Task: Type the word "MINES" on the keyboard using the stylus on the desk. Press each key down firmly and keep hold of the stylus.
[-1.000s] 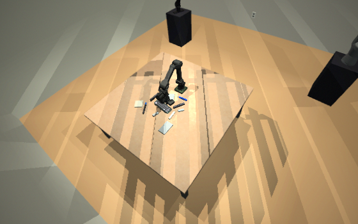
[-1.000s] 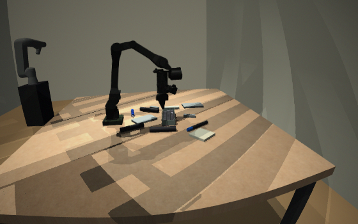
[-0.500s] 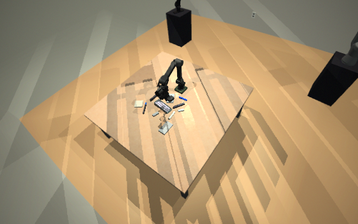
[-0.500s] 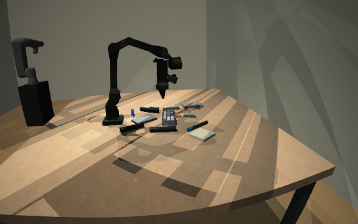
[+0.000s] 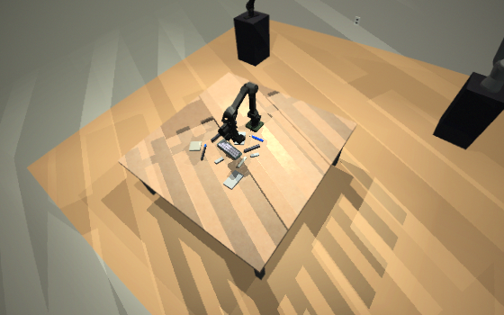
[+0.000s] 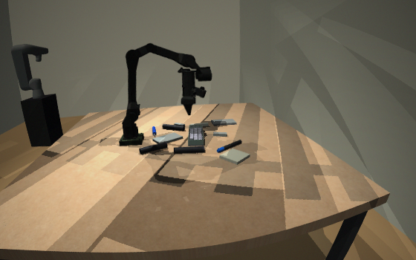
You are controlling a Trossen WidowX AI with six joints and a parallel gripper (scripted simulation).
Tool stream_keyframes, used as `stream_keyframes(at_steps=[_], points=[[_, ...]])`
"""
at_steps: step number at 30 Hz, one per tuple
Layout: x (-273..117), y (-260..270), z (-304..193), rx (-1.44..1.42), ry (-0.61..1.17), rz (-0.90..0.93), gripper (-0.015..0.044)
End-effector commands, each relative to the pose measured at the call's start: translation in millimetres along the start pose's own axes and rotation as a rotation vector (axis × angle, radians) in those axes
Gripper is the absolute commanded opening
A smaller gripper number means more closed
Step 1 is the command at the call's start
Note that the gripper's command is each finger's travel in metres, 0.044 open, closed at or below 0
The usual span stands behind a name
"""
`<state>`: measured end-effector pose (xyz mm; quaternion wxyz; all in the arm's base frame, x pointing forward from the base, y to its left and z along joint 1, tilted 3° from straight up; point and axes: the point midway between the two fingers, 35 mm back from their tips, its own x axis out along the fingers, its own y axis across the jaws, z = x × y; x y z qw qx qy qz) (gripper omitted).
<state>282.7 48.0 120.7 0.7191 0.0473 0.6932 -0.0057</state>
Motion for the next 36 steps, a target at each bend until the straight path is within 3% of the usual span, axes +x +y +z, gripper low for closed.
stream_keyframes(at_steps=[1,9,15,26,36], points=[[0,0,0,0.0,0.0,0.0,0.0],[0,0,0,0.0,0.0,0.0,0.0],[6,16,-20,0.146,0.032,-0.046,0.015],[26,52,-110,0.761,-0.035,-0.296,0.015],[30,51,-153,1.052,-0.198,-0.374,0.015]])
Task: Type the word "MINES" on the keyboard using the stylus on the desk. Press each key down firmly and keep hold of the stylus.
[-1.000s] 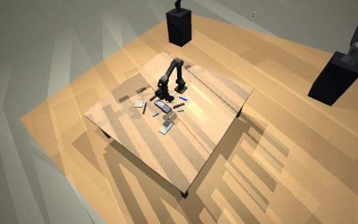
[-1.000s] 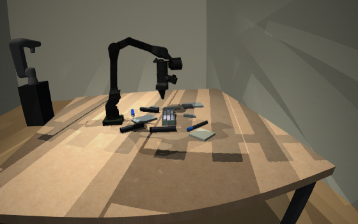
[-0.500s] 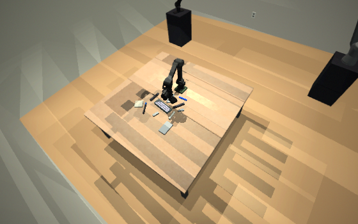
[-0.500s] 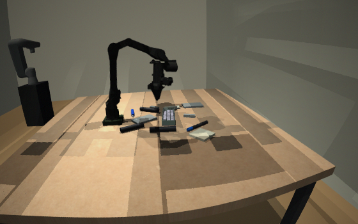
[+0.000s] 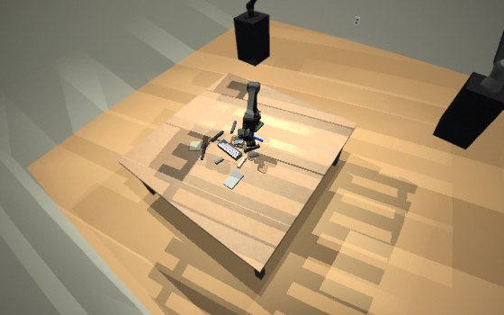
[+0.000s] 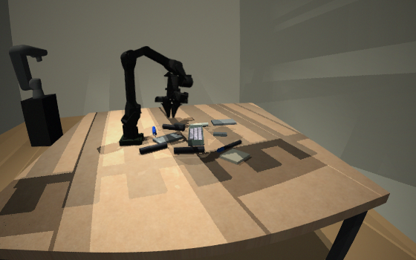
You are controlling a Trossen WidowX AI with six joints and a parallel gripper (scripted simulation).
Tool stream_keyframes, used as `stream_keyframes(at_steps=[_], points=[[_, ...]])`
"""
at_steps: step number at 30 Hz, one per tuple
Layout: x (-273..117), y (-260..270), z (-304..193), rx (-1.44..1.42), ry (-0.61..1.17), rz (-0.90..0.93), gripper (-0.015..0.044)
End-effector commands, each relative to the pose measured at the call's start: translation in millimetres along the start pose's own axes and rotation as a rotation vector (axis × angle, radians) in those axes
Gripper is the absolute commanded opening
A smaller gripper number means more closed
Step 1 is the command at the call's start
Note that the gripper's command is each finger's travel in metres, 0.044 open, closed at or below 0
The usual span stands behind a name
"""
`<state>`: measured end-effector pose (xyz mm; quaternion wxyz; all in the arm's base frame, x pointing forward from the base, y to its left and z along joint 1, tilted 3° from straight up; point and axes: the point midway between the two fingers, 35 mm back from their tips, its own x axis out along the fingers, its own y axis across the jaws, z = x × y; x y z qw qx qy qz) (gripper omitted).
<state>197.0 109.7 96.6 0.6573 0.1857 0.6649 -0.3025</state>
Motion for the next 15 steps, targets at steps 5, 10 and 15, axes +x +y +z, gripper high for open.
stream_keyframes(at_steps=[5,10,15], points=[[16,-50,-62,0.585,-0.279,-0.052,0.015],[19,-59,-68,0.727,-0.335,-0.015,0.015],[19,-59,-69,0.74,-0.34,-0.011,0.015]])
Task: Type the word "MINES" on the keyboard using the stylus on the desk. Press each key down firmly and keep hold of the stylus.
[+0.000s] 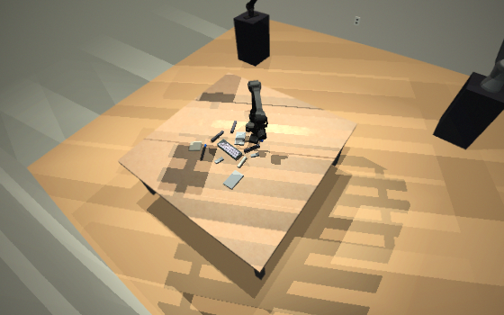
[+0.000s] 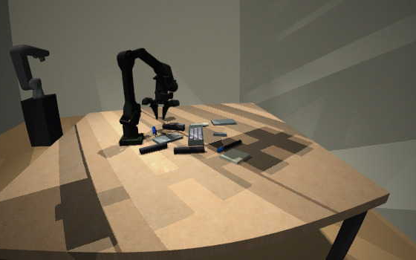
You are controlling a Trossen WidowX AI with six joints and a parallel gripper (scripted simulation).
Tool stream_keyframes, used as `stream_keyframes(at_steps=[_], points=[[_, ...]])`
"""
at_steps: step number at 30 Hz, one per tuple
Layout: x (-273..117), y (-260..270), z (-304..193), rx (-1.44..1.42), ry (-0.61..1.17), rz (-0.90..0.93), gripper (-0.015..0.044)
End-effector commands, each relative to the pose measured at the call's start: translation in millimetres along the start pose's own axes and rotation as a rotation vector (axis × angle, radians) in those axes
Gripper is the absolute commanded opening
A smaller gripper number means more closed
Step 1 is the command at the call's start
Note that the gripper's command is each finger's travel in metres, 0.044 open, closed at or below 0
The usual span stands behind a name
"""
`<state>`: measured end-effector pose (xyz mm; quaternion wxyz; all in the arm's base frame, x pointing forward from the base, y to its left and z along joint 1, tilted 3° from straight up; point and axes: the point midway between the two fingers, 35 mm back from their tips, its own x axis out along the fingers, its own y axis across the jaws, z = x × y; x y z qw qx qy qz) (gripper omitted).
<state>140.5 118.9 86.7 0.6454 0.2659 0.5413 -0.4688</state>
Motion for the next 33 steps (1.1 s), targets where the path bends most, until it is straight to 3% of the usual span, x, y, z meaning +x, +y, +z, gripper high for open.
stream_keyframes(at_steps=[1,33], points=[[7,-37,-6,0.342,-0.152,0.067,0.015],[19,-35,-11,0.342,-0.152,0.067,0.015]])
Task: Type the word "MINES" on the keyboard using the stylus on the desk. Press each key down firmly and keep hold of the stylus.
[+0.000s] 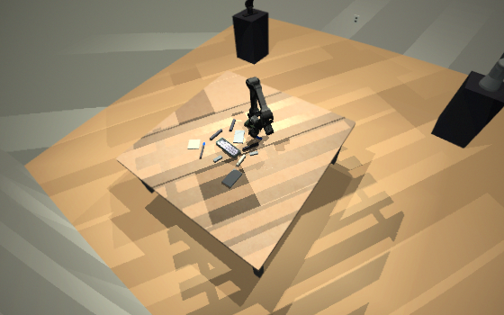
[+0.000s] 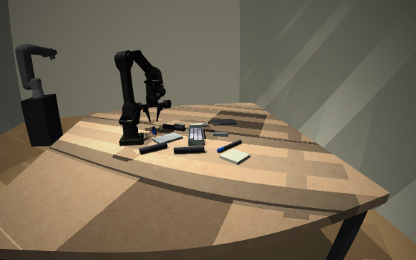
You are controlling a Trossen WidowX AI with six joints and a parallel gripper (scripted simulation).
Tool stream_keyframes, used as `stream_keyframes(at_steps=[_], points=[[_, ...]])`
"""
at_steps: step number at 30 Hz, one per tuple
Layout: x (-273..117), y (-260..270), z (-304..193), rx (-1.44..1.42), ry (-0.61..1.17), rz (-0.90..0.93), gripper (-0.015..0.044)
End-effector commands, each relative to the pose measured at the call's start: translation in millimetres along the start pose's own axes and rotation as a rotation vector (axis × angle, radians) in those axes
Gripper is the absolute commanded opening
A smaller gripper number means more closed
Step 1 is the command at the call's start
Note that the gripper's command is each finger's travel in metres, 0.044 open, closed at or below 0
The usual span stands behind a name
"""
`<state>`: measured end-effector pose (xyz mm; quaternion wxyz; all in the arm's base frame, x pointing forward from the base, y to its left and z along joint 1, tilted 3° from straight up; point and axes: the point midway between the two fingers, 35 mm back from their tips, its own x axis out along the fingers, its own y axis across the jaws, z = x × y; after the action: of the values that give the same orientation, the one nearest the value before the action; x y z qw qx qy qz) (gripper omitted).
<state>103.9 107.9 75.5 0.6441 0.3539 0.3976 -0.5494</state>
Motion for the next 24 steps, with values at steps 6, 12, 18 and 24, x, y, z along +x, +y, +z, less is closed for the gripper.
stream_keyframes(at_steps=[6,12,18,24], points=[[7,0,-3,0.004,-0.007,0.001,0.015],[10,0,-5,0.004,-0.007,0.001,0.015],[13,-1,-6,0.004,-0.007,0.001,0.015],[17,-1,-8,0.004,-0.007,0.001,0.015]])
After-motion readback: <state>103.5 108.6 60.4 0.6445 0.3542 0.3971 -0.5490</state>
